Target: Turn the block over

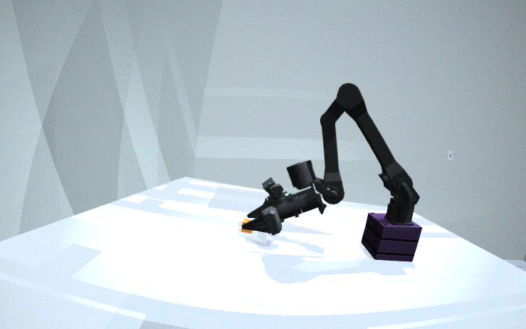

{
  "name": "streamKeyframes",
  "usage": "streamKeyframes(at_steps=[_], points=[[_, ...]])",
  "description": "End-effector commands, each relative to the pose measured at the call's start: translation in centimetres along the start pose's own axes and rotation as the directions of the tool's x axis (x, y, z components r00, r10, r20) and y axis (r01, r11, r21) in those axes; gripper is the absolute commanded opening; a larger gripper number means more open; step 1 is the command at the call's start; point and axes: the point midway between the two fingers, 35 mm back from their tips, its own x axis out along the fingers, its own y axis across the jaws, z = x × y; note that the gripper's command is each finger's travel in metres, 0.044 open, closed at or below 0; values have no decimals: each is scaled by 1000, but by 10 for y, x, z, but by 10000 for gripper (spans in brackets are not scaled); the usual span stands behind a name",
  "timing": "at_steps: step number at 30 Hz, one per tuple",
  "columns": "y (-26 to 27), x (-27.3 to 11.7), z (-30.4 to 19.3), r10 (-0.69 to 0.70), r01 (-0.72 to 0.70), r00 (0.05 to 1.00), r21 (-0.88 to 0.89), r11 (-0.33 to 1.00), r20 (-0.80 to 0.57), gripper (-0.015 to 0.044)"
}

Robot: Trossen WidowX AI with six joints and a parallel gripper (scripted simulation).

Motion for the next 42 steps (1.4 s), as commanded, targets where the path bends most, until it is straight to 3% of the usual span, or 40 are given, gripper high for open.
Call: streamKeyframes(at_steps=[1, 14, 20, 25, 27, 33, 42], points=[[1, 0, 0, 5, -5, 1000, 6, 1000, 2, 440], [1, 0, 1, 5, -5, 1000, 7, 1000, -4, 440], [-3, 4, 16, 2, 0, 980, 8, 1000, -201, 440], [-3, -18, 37, 4, -1, 925, 7, 1000, -380, 440], [-3, -27, 56, -2, 0, 922, -4, 1000, -386, 440], [0, -49, 52, 8, -6, 867, 5, 1000, -498, 440], [0, -50, 52, 8, -6, 866, 5, 1000, -500, 440]])
